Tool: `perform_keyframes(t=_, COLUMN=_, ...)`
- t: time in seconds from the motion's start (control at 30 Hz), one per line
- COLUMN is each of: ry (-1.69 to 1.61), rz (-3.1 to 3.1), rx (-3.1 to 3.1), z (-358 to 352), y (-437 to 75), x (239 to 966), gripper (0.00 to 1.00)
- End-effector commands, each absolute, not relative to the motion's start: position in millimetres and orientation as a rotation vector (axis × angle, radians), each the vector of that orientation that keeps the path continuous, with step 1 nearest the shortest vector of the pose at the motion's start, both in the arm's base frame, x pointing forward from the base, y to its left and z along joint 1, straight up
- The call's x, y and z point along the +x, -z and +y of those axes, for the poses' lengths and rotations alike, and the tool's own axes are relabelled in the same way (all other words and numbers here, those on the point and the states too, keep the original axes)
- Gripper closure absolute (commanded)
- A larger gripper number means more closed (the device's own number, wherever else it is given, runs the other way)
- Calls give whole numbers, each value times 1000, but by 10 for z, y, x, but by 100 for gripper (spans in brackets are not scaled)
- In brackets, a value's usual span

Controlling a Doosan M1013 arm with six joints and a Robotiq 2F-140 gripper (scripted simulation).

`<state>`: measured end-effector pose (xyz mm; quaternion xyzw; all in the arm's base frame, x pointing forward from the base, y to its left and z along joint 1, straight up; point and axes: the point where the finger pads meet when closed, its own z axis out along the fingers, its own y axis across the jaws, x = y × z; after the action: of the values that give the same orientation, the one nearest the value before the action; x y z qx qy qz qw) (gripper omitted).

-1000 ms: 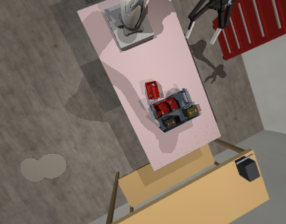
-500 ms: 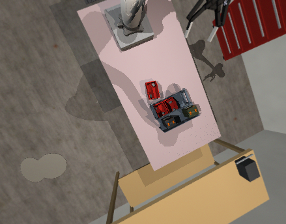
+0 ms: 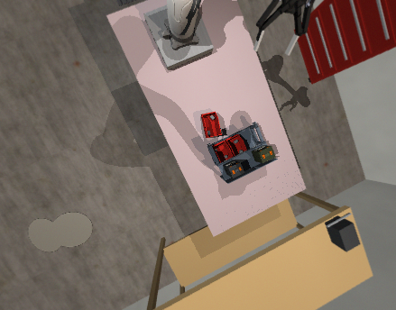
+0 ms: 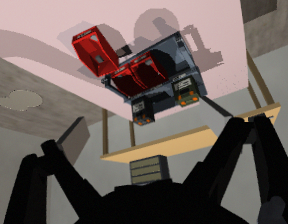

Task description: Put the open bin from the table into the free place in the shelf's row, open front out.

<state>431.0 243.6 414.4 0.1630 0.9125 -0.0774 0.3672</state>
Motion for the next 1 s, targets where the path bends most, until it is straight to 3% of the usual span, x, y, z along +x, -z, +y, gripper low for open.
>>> perform_keyframes(t=0.0, ry=192, rz=2353, rx=418, z=2463, y=-4095, x=4272, gripper=0)
perform_keyframes(t=0.97, ry=155, rz=2403, rx=412, z=2605, y=-3831, x=4059, gripper=0)
